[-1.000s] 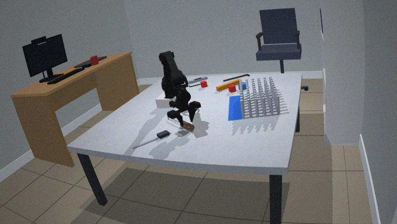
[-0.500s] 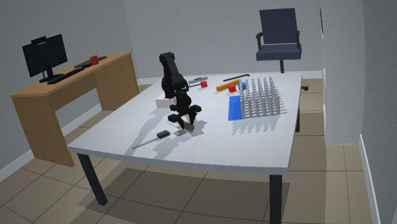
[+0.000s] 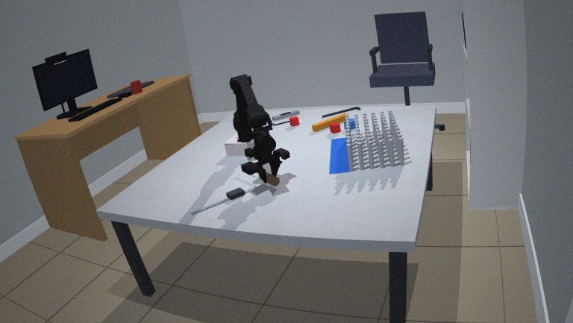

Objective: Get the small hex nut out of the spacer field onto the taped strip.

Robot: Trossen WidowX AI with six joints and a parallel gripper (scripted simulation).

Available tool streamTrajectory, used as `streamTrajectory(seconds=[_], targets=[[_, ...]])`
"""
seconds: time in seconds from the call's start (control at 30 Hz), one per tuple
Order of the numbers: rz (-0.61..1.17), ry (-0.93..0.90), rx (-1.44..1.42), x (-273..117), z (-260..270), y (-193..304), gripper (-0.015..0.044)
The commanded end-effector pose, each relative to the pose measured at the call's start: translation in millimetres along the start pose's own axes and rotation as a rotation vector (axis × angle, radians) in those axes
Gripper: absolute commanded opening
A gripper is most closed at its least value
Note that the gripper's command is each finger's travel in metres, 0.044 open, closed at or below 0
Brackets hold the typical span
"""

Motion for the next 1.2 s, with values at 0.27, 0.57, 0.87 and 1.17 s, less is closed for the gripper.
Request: streamTrajectory(seconds=[0.27,0.57,0.87,1.17], targets=[[0.03,-0.012,-0.041,-47.1,2.4,-0.3,0.0],[0.028,-0.015,-0.306,-44.6,10.8,-18.6,0.0],[0.027,-0.018,-0.525,-42.2,16.7,-34.2,0.0],[0.027,-0.019,-0.523,-35.2,17.1,-33.4,0.0]])
Point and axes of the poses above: the point midway between the two fingers, 35 mm back from their tips, its own x axis out along the fingers, its own z axis across the jaws, y = z × x, the point moved 7 cm from there along -x, back along the fingers, and after that the axes turned 2 degrees about -x, right-handed, at the moved point
